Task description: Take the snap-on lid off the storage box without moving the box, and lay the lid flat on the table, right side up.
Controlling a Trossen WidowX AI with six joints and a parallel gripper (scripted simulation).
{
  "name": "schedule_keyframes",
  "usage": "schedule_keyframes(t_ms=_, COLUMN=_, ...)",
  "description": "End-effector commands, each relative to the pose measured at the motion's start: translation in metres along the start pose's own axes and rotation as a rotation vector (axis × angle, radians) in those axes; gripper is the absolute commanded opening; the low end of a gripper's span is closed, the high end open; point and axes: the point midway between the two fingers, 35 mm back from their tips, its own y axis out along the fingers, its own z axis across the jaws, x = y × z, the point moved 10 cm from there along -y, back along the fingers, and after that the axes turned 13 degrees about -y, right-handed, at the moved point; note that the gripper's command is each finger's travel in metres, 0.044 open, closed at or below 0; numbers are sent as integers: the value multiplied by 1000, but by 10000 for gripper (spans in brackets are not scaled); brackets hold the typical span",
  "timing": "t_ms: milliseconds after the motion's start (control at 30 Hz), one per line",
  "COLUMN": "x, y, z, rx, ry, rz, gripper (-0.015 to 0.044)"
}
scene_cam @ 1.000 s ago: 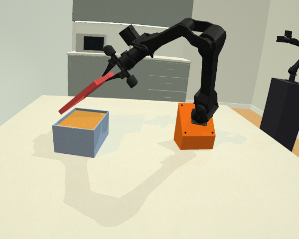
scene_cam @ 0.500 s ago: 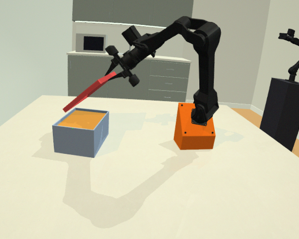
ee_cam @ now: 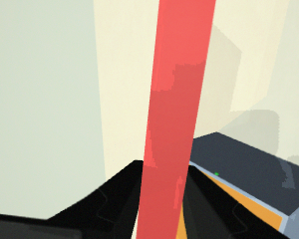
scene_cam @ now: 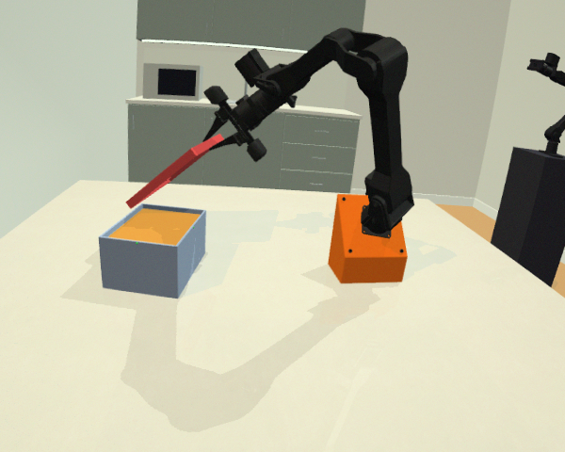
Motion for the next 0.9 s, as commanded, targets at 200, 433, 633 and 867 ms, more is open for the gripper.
schedule_keyframes(t_ms=200, x=23, y=-6, z=-1, rx=19, ry=-16, rz=-4, gripper=0)
schedule_keyframes(t_ms=433, x=36, y=-7, z=-5, rx=19, ry=-17, rz=-5, gripper=0)
schedule_keyframes(t_ms=633, x=48, y=-8, z=-8, rx=19, ry=-17, rz=-6, gripper=0)
schedule_keyframes(t_ms=867, x=61, y=-10, z=-12, rx=19, ry=-18, rz=-6, gripper=0)
